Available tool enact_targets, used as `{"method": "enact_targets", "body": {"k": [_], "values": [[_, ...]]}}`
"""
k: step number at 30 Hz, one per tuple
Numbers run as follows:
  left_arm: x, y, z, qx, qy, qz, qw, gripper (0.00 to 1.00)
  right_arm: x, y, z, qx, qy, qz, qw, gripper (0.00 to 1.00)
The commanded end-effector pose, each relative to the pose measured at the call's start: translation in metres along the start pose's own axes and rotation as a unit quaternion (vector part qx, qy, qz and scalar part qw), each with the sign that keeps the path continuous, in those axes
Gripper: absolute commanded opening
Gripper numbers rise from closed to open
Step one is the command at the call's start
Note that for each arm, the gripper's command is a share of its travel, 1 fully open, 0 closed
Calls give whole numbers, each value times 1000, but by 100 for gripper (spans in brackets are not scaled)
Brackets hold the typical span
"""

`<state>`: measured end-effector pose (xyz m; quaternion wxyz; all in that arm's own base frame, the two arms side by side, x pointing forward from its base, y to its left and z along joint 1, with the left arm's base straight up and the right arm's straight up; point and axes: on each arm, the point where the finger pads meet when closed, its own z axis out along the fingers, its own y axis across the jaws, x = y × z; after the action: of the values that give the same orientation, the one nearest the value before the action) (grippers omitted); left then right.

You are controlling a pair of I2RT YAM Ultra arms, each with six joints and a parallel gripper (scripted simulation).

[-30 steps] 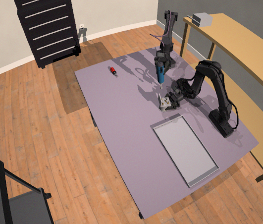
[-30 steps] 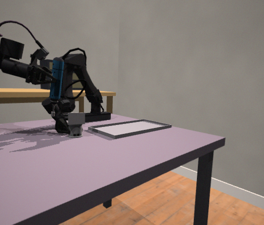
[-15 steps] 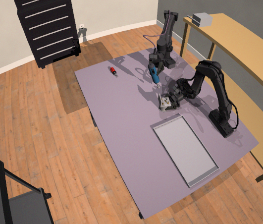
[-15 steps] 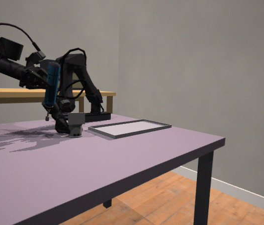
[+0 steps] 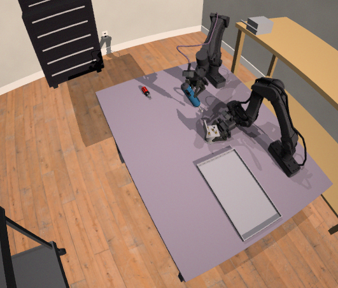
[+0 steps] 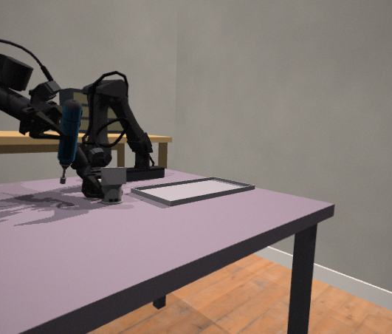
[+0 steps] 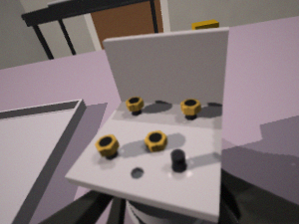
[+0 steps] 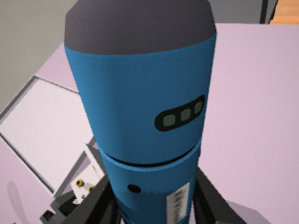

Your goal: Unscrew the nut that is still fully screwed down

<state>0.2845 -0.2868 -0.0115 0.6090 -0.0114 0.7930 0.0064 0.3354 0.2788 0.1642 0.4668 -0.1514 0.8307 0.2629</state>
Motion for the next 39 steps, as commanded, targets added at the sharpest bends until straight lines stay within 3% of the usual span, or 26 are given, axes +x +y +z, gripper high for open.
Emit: {"method": "enact_targets", "body": {"k": [1,4,16,21,33,38,39], "values": [[-2,0,0,-1,-2,0,1000,59,-50,13,-6,-19,-63,20,998,42],[-2,0,0,-1,-2,0,1000,59,-49,21,-7,-27,-62,17,998,42],[-2,0,0,-1,-2,0,1000,59,-33,-34,3,42,-12,99,994,42],[-2,0,0,-1,-2,0,1000,59,-42,-22,-5,27,-25,94,995,42],[-2,0,0,-1,-2,0,1000,59,-21,-75,-6,101,25,181,978,42],[-2,0,0,-1,-2,0,1000,59,-26,-66,-4,88,17,176,980,42],[-2,0,0,-1,-2,0,1000,59,-26,-77,-6,100,17,187,977,42]]}}
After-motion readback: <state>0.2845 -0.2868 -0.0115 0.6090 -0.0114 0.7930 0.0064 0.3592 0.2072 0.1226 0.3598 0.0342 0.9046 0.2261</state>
